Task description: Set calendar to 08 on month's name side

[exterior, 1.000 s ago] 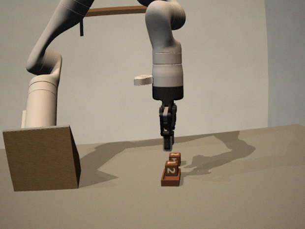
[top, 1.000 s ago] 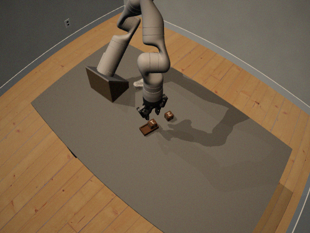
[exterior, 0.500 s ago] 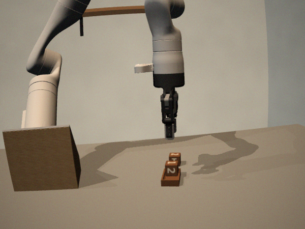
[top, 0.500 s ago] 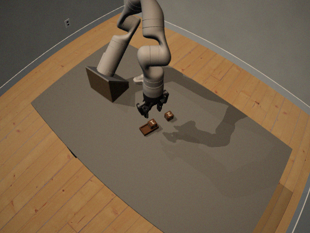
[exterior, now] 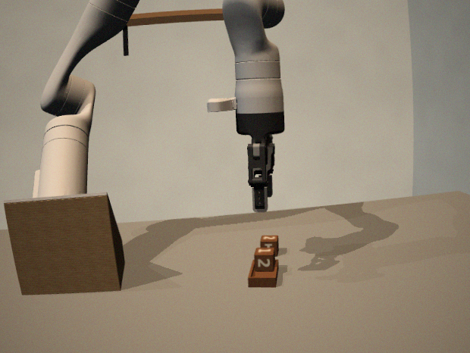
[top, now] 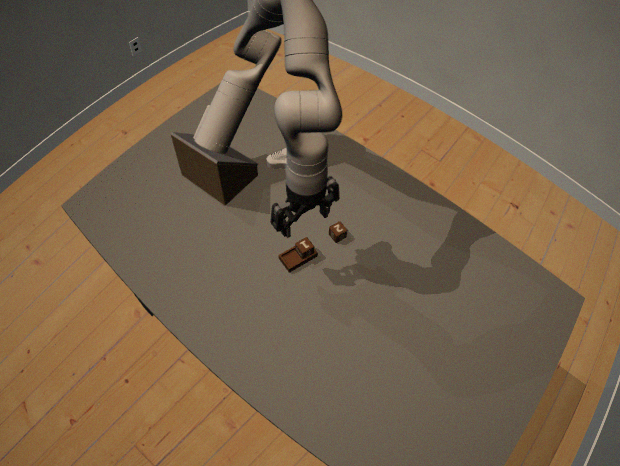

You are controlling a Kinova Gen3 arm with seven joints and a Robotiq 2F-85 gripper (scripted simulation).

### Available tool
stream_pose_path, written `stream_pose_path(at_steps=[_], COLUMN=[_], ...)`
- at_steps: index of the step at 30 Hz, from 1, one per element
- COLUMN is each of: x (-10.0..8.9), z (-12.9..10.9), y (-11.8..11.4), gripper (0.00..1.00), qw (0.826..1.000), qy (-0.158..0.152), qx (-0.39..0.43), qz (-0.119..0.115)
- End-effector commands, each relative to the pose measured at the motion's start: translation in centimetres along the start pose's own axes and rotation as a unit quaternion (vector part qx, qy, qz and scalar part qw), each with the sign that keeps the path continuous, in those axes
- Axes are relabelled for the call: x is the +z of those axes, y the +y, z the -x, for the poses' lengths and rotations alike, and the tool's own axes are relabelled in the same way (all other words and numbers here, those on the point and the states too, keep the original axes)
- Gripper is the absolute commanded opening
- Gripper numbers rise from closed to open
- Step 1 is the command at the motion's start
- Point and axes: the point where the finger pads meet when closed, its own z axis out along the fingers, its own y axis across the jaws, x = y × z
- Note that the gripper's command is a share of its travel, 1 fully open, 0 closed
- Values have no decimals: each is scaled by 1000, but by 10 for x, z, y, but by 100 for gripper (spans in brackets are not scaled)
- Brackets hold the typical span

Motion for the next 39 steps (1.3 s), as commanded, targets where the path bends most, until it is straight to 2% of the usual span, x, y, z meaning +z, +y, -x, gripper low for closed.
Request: stream_pose_path(at_steps=[1, 12, 18, 23, 25, 30, 39], x=[-1, 1, 6, 10, 10, 14, 17], z=[0, -1, -3, -5, -5, -6, -3], y=[0, 4, 15, 29, 29, 46, 76], gripper=[100, 100, 100, 100, 100, 100, 100], qw=[1000, 999, 991, 967, 967, 919, 795], qy=[-1, 2, 8, 12, 12, 13, 6], qx=[0, -35, -132, -255, -255, -394, -607], qz=[0, 0, 1, 2, 2, 4, 3])
